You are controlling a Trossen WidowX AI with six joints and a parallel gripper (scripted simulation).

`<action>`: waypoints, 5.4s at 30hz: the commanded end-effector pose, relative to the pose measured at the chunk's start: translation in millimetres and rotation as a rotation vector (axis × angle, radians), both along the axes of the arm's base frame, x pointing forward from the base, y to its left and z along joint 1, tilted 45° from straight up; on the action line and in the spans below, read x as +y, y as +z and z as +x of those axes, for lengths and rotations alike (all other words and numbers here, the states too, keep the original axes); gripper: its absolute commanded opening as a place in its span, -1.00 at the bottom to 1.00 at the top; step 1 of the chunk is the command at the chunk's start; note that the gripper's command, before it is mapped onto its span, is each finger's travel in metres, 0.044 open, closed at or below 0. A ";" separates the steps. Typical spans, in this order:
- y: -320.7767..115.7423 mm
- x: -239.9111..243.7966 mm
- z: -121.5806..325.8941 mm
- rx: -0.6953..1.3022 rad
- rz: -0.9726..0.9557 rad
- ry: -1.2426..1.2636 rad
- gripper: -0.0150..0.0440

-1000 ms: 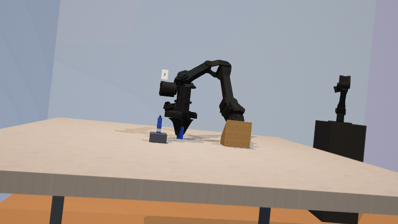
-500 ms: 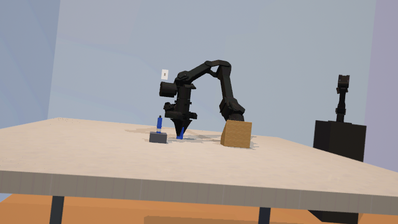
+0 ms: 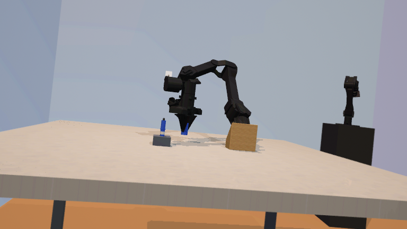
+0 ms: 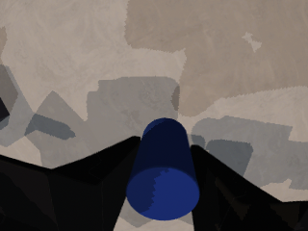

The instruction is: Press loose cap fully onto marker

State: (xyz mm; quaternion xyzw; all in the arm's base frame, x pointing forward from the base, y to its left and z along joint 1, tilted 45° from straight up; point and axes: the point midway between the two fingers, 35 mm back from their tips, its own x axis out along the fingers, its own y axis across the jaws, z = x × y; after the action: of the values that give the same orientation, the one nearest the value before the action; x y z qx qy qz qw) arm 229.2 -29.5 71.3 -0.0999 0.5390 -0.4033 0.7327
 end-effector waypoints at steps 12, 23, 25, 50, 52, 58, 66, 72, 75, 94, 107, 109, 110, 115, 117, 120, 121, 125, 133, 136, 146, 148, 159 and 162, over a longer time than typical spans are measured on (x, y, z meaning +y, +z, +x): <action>21.6 21.1 -3.4 -0.003 0.001 -0.001 -0.49; 17.8 41.1 13.4 0.036 -0.003 0.039 -0.49; 16.9 45.7 16.9 0.034 -0.001 0.038 -0.49; -3.3 107.2 53.3 0.016 0.011 0.023 -0.49; -5.6 112.3 55.5 0.015 0.011 0.021 -0.49; -13.2 127.8 61.5 0.010 0.012 0.016 -0.49; -24.6 148.6 67.8 0.003 0.013 0.010 -0.49; -34.1 164.2 71.3 -0.002 0.013 0.005 -0.49; -39.2 171.9 72.6 -0.004 0.012 0.002 -0.49; -55.0 180.1 75.2 -0.009 0.011 -0.003 -0.49; -70.1 166.2 78.2 -0.010 0.011 -0.003 -0.49; -72.4 164.0 78.5 -0.010 0.011 -0.003 -0.49; -73.5 162.8 78.7 -0.010 0.011 -0.003 -0.49; -79.2 157.2 79.4 -0.010 0.011 -0.003 -0.49; -81.5 154.9 79.6 -0.010 0.010 -0.003 -0.49; -84.8 151.4 79.8 -0.010 0.010 -0.003 -0.49; -85.9 150.2 79.9 -0.010 0.010 -0.003 -0.49; -90.1 145.8 80.1 -0.010 0.009 -0.003 -0.49; -90.7 145.0 80.2 -0.010 0.009 -0.003 -0.49; -90.4 145.5 79.7 -0.010 0.012 -0.007 -0.40; -90.4 145.5 79.7 -0.010 0.012 -0.007 0.49; -90.4 145.5 79.7 -0.010 0.012 -0.007 0.67; -60.1 177.2 77.5 -0.009 0.015 -0.007 1.00; -38.6 196.4 72.6 -0.009 0.014 -0.007 1.00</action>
State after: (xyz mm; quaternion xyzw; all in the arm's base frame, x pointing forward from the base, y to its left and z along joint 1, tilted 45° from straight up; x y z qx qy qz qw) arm 306.7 143.3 9.8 -0.0941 0.5402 -0.4067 0.7307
